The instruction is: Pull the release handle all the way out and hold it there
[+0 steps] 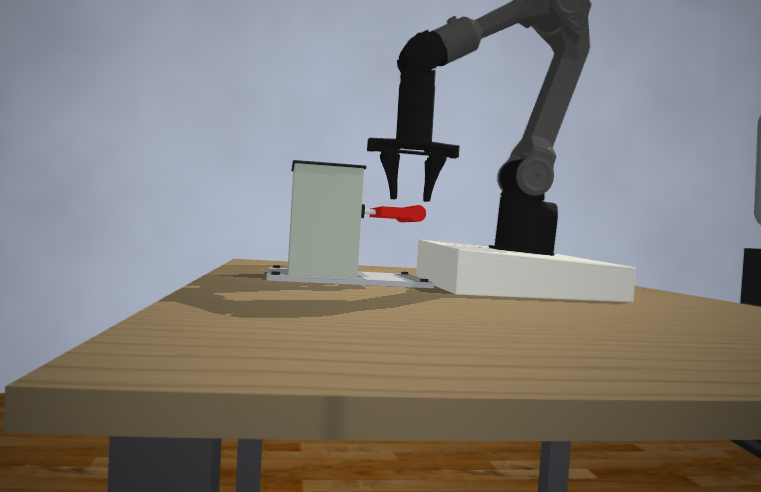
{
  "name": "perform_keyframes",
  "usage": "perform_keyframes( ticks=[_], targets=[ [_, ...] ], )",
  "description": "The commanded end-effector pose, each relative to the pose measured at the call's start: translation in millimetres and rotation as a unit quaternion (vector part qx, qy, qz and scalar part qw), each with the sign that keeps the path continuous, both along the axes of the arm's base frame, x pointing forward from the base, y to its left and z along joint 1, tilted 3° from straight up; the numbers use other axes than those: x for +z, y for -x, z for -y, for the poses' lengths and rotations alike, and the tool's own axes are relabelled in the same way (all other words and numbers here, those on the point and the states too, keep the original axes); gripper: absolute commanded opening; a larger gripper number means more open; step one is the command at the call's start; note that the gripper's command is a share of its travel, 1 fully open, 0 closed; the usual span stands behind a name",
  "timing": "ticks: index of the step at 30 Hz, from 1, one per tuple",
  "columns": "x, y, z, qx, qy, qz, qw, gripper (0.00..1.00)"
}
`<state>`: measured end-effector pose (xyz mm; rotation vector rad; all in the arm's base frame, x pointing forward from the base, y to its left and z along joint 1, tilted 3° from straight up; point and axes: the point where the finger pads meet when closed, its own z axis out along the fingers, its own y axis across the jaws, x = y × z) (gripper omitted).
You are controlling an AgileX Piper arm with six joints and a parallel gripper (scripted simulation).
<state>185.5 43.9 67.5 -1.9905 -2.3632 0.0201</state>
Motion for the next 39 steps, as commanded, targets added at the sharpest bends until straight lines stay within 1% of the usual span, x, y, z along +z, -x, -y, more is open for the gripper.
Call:
perform_keyframes(
  ticks=[1, 9, 39],
  targets=[
    [-1.8, 0.9, -0.3, 0.0, 0.0, -0.002, 1.0, 0.67],
    [-4.2, 0.8, -0.4, 0.0, 0.0, -0.002, 1.0, 0.67],
    [-25.8, 2.3, -0.8, 0.0, 0.0, -0.003, 1.0, 0.67]
  ],
)
